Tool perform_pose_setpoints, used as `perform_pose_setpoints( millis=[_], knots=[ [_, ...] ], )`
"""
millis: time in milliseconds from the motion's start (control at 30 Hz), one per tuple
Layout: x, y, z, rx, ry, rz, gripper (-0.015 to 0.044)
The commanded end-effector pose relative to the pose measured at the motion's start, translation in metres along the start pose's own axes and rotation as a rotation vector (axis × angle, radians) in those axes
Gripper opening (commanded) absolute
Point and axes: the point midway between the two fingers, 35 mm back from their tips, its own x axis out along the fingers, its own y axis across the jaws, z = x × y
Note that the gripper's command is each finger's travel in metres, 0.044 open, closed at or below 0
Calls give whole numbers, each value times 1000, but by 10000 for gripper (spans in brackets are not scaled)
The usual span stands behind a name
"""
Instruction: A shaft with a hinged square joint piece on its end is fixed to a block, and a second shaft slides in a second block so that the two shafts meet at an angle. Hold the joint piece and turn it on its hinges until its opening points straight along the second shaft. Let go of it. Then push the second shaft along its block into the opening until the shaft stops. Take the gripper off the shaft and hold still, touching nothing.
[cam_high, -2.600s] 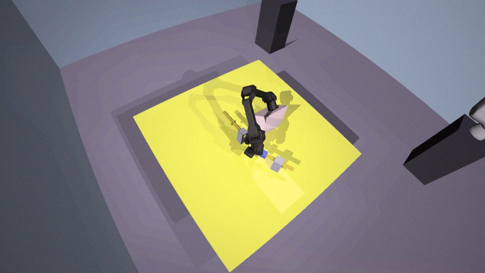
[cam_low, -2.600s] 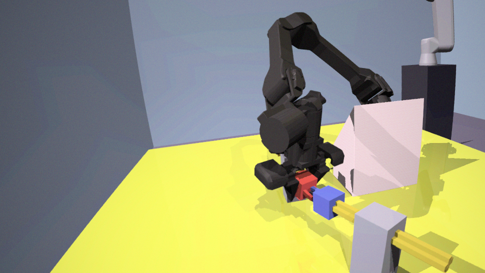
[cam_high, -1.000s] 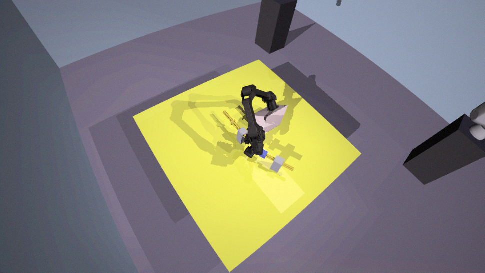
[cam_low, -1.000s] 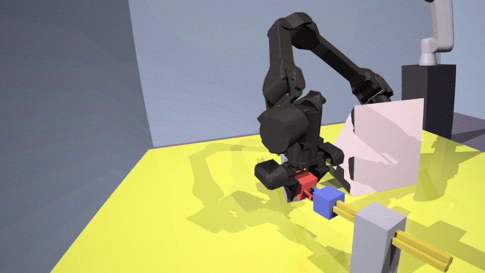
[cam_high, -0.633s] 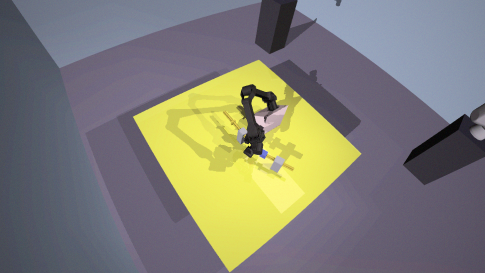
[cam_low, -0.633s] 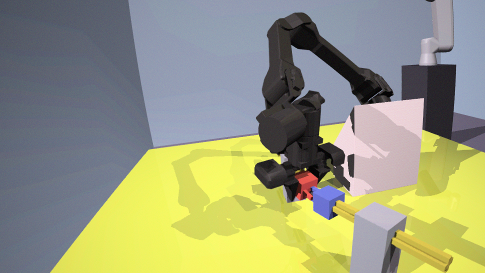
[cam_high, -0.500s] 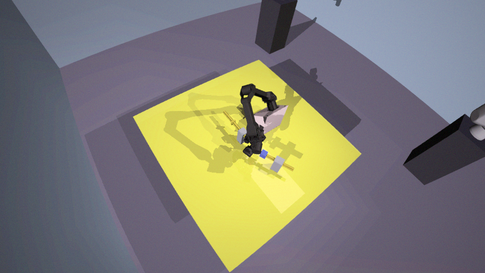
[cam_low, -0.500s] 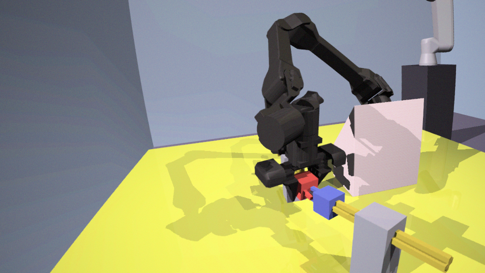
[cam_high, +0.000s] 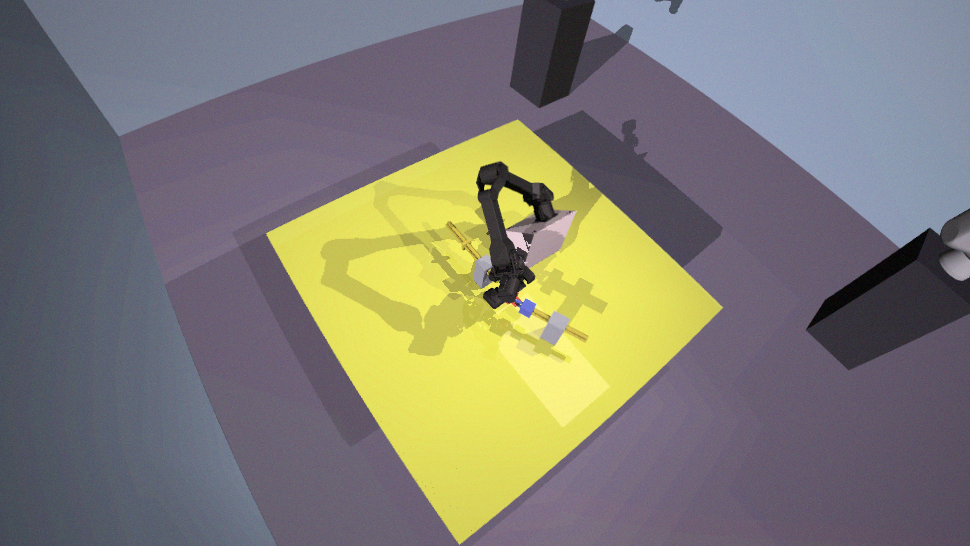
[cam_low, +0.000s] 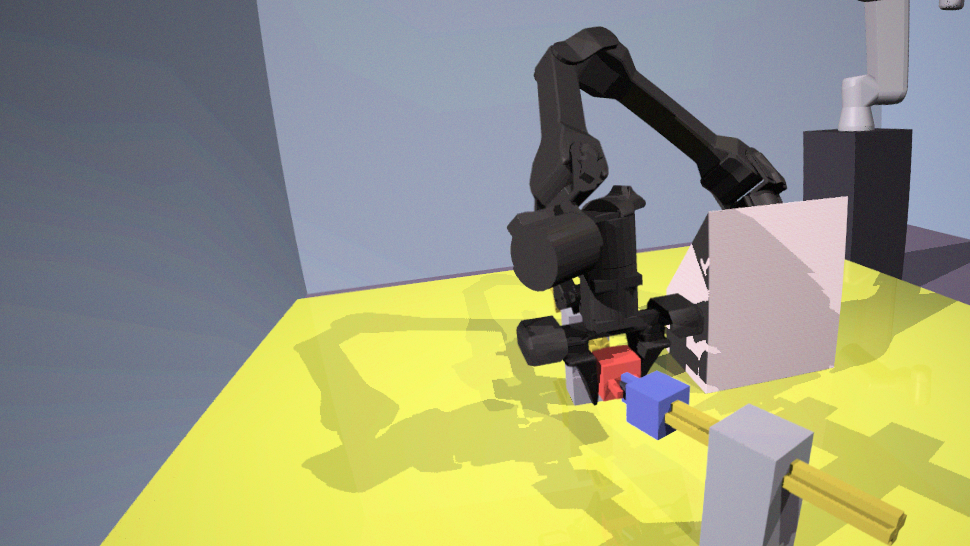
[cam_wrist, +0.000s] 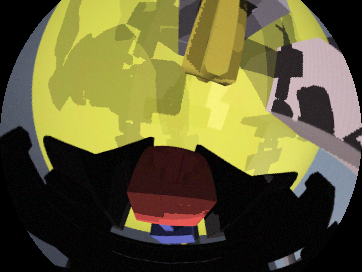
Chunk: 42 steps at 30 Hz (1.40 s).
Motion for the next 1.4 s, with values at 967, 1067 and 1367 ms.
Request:
perform_pose_setpoints(
  millis=[967,1067,1367],
  knots=[
    [1,-2,0,55,32,1,147],
    [1,-2,0,55,32,1,173],
    [1,-2,0,55,32,1,409]
  ],
)
